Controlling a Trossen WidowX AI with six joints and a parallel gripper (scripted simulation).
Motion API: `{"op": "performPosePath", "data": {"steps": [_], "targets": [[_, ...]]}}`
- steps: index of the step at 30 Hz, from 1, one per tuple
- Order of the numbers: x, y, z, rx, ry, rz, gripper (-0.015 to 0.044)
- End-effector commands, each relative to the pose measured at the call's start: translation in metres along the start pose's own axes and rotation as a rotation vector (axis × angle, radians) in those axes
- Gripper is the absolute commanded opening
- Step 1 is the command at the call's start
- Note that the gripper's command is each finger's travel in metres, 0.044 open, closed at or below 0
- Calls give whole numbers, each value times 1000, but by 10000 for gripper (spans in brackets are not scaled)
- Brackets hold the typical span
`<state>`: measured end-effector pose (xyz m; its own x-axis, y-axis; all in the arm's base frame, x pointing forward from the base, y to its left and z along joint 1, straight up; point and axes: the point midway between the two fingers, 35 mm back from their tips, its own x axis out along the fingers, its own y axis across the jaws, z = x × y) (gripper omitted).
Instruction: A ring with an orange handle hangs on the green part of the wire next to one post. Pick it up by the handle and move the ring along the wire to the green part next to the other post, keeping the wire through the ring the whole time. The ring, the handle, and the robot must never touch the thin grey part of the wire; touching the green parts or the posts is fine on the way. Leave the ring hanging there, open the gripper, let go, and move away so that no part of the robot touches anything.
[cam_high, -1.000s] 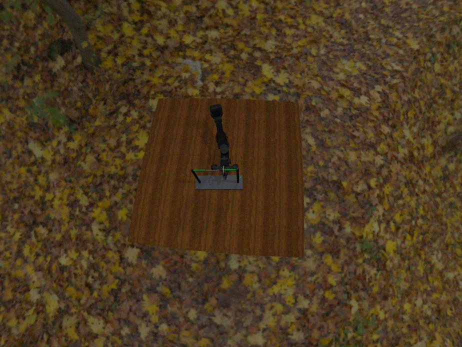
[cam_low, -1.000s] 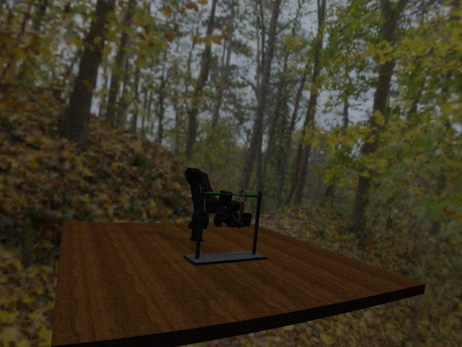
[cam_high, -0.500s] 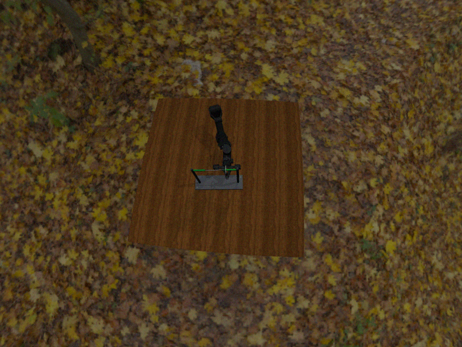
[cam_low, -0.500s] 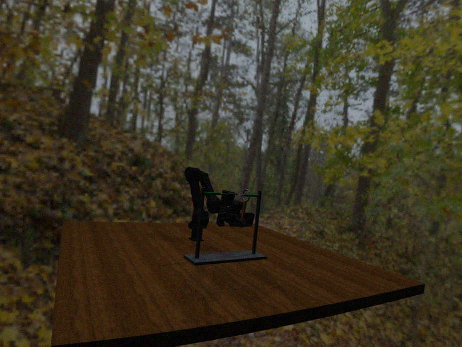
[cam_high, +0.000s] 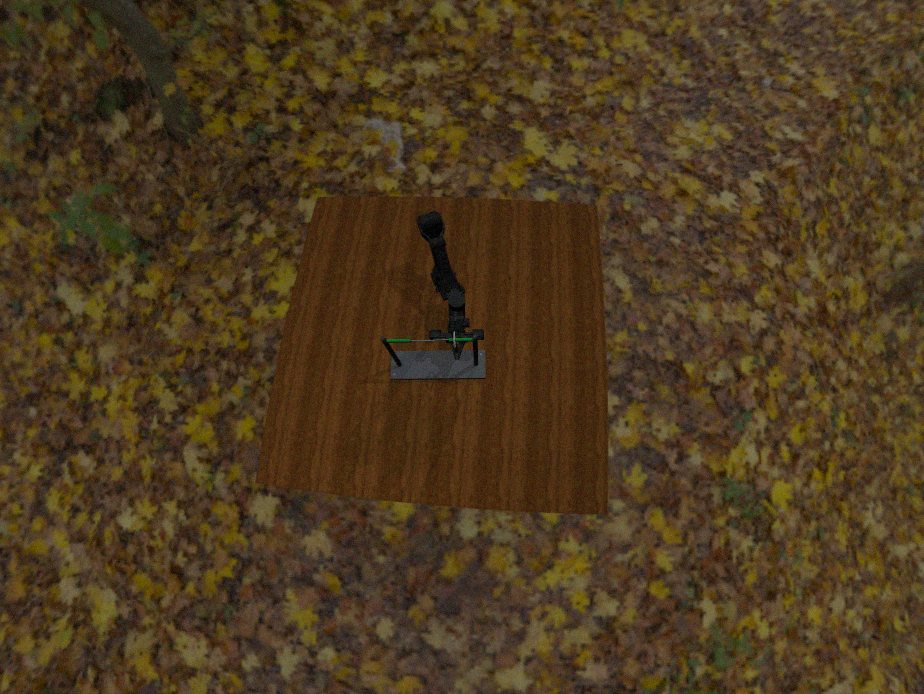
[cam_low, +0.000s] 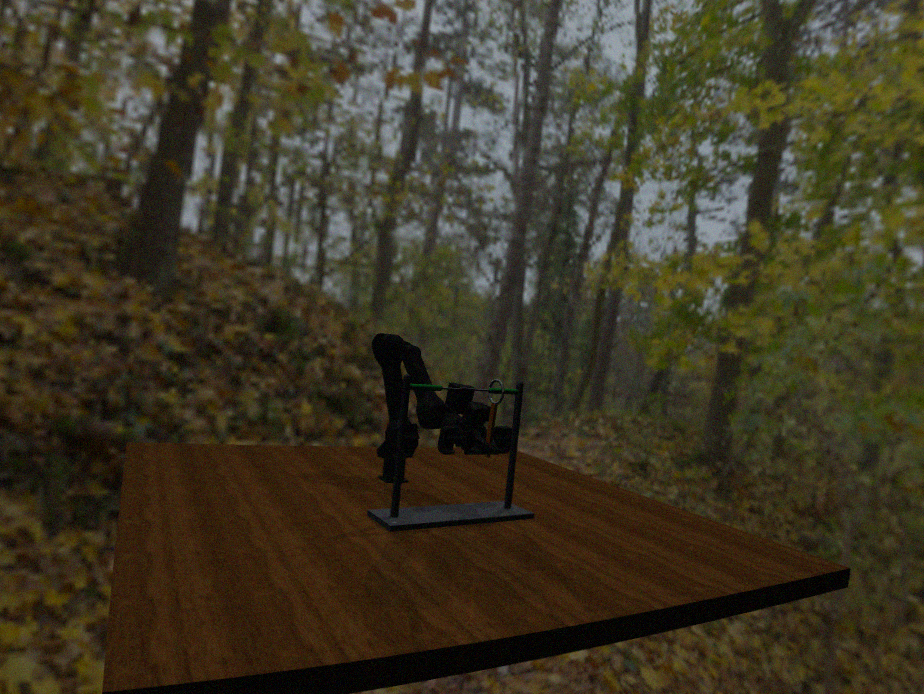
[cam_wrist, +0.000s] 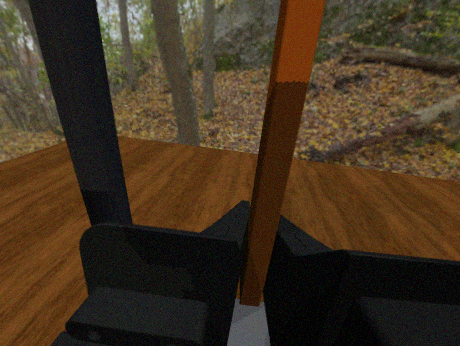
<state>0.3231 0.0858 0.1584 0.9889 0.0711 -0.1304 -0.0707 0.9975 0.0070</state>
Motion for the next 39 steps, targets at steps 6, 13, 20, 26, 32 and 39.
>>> {"op": "performPosePath", "data": {"steps": [6, 13, 20, 26, 32, 39], "targets": [[1, -1, -15, -1, 10, -5, -150], [1, -1, -15, -1, 10, -5, -150], [1, -1, -15, -1, 10, -5, -150], [1, -1, -15, -1, 10, -5, -150], [1, 0, -14, -3, 10, -1, -97], [1, 0, -14, -3, 10, -1, 86]]}}
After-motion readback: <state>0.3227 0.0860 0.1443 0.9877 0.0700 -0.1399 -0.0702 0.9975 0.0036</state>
